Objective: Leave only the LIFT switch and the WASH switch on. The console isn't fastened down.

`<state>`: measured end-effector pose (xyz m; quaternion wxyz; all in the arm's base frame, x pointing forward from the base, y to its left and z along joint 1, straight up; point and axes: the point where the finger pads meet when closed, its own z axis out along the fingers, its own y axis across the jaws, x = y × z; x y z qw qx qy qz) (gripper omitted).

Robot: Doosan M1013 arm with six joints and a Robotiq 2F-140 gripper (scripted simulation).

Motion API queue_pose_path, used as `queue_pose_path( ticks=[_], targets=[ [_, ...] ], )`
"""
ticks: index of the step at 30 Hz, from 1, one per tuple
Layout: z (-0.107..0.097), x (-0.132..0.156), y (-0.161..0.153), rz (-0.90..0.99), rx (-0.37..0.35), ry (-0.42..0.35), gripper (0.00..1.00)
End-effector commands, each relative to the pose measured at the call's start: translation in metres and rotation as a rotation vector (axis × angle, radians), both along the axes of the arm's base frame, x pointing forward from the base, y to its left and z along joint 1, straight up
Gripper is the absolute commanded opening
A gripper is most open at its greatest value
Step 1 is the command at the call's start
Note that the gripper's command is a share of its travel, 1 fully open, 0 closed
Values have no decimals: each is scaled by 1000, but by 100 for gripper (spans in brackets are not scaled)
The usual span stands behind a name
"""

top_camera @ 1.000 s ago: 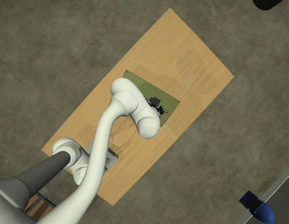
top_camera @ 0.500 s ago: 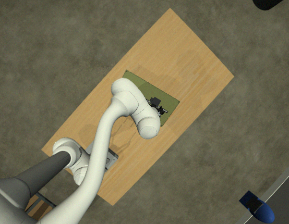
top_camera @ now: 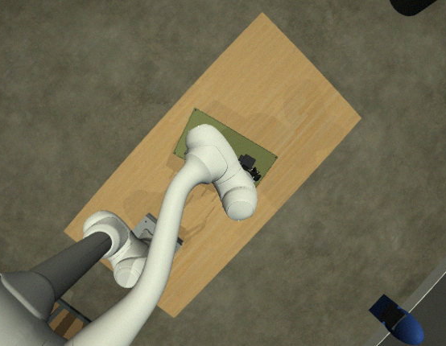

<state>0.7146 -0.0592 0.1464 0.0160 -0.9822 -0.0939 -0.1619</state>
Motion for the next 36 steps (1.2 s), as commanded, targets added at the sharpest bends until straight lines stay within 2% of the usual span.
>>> queue_pose_path(
  ticks=[1, 11, 36],
  targets=[
    [1, 3, -13, 0, 1, -2, 100],
    [1, 7, -34, 0, 1, -2, 100],
    [1, 7, -35, 0, 1, -2, 100]
  ],
)
